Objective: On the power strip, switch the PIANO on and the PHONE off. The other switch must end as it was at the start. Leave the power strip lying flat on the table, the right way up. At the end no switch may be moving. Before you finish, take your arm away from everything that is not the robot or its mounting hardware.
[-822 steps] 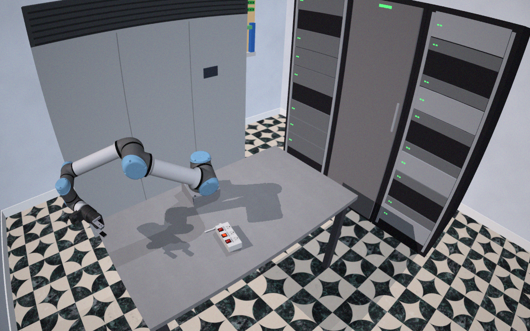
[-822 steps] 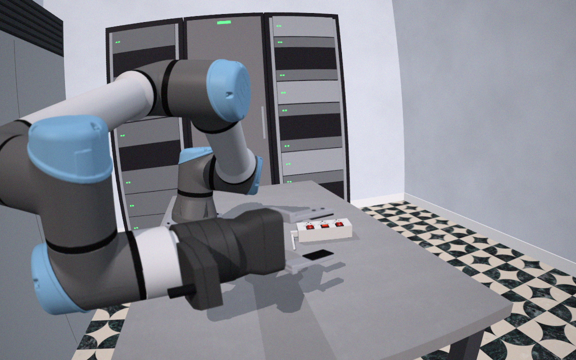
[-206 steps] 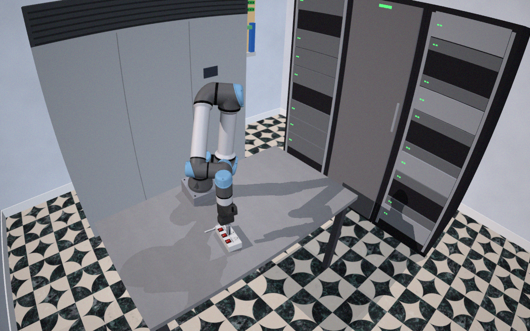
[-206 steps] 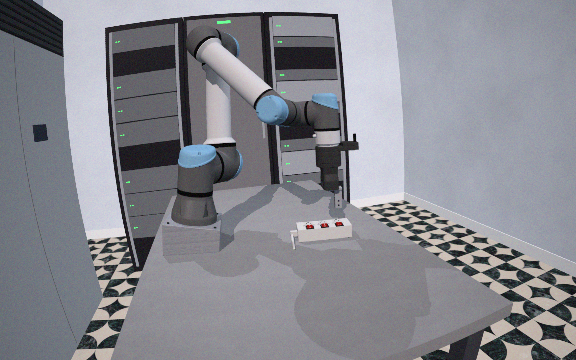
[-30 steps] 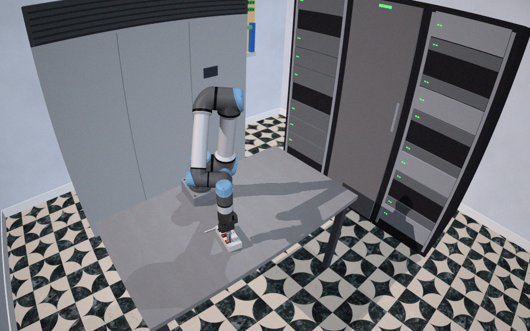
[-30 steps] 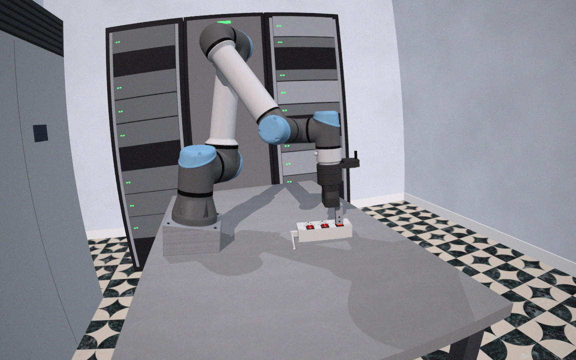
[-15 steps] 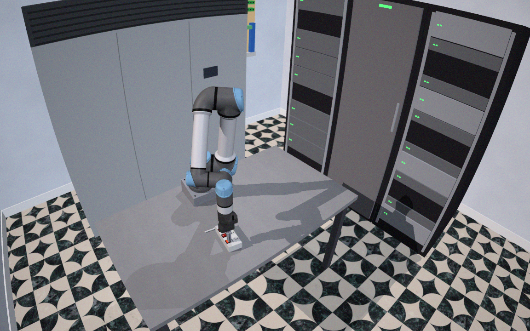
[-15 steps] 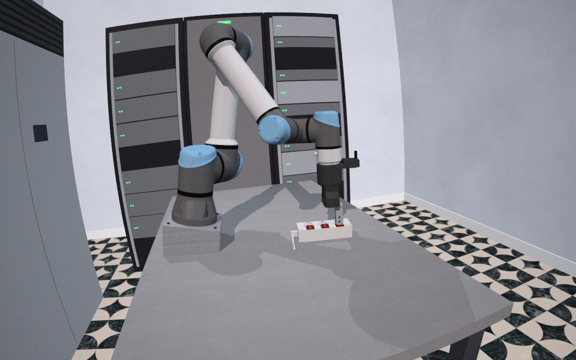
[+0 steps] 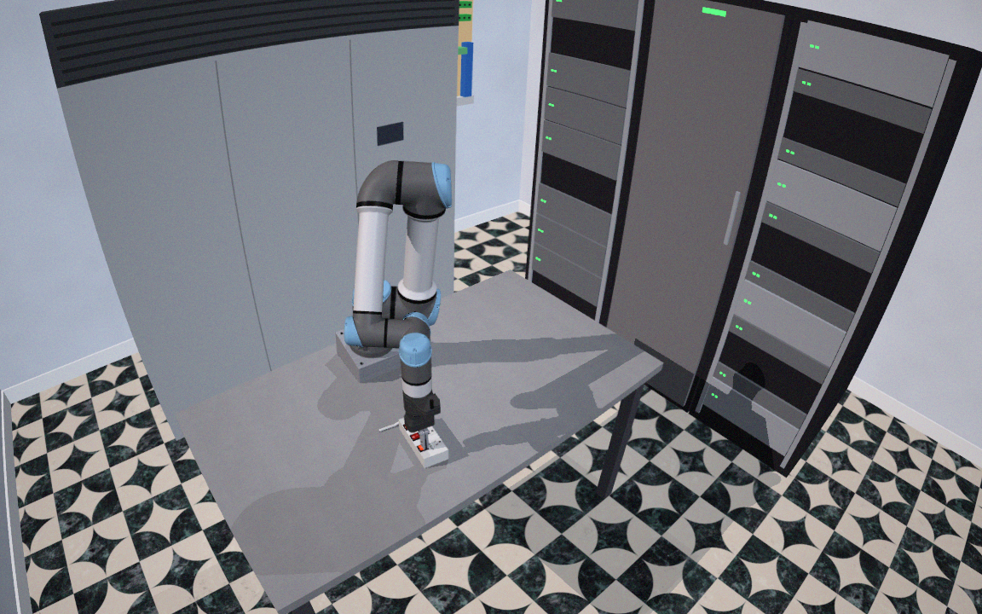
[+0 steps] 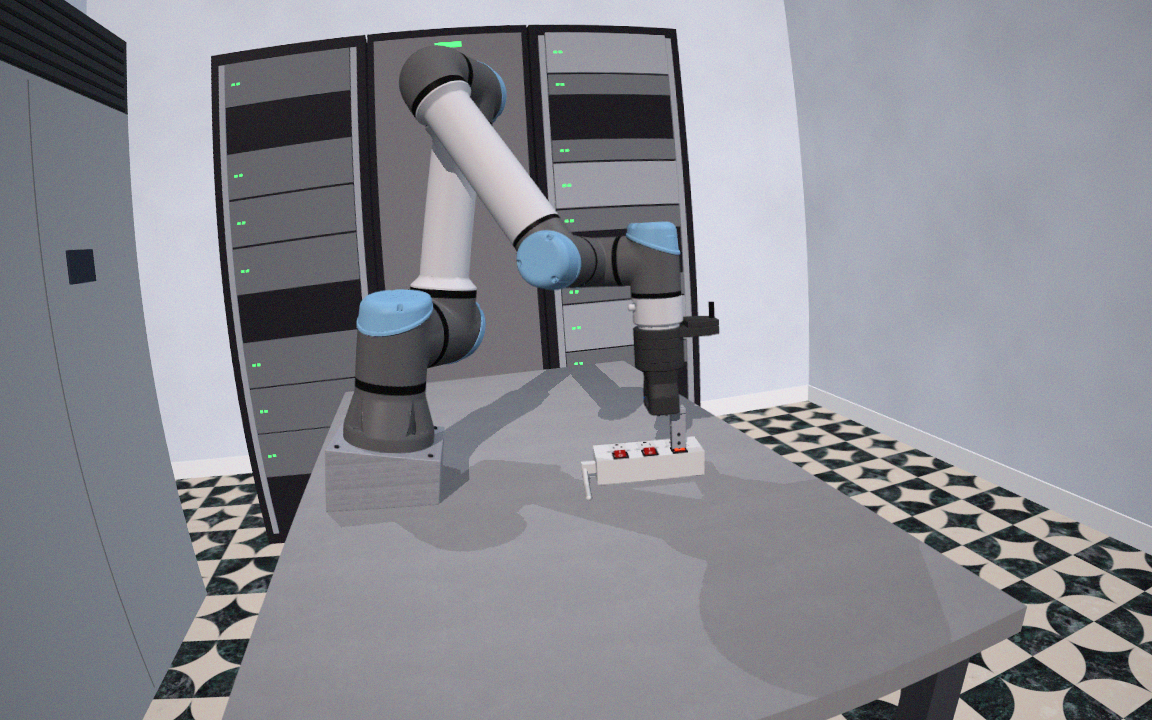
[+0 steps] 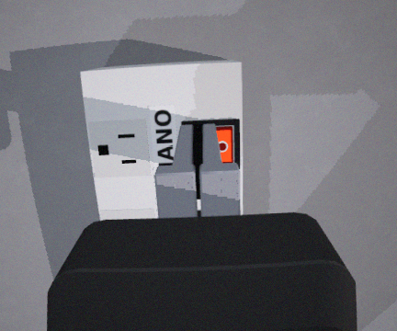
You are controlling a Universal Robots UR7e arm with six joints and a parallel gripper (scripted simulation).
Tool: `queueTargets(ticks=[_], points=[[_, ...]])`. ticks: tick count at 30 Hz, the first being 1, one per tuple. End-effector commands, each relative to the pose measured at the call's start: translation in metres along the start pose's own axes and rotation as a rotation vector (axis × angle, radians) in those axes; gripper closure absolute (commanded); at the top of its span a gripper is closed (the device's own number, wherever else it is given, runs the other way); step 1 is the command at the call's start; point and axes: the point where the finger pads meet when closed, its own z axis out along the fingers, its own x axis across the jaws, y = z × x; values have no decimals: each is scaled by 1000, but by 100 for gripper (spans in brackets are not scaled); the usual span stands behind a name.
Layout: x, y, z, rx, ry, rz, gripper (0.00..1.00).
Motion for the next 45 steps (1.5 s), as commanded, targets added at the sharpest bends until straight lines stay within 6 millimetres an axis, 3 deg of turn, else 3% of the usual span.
queueTargets(ticks=[1,13,26,45], points=[[0,0,1,-1,-1,0,100],[0,0,-1,-1,-1,0,100],[0,0,-34,-1,-1,0,100],[0,0,-38,-1,-1,0,100]])
